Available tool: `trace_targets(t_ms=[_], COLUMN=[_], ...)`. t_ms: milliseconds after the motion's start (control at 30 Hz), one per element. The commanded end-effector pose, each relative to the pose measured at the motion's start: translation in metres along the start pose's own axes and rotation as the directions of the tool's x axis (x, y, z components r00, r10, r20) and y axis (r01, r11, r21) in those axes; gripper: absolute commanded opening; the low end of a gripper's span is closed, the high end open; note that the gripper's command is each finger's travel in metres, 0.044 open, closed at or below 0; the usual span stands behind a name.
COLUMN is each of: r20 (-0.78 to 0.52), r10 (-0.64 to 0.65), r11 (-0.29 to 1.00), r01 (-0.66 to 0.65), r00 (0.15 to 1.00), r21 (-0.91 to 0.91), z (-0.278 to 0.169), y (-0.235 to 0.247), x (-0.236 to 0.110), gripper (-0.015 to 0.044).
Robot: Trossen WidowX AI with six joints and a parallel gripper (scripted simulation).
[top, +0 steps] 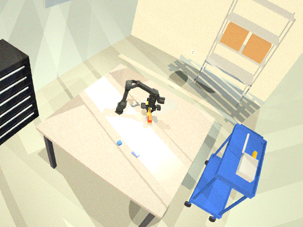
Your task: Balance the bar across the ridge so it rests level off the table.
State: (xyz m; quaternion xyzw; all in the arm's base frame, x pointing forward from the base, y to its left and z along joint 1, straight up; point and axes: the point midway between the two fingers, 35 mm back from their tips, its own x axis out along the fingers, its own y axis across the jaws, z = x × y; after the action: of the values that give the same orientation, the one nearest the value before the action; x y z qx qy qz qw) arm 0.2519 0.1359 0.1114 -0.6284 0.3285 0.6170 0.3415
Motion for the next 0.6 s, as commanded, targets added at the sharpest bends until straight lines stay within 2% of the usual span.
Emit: trace_targets(t_ms=[0,567], r20=[0.003,0.003], r10=[0.001,0.001], r11=[1.0,1.0], r01=[-0.001,-0.001], r00=[1.0,1.0], r21=[0.002,0.002], z=[0.0005,0.0007], y=[-0.0003,-0.0001], x=[0.0016,0.003], gripper=[0.0,0.0])
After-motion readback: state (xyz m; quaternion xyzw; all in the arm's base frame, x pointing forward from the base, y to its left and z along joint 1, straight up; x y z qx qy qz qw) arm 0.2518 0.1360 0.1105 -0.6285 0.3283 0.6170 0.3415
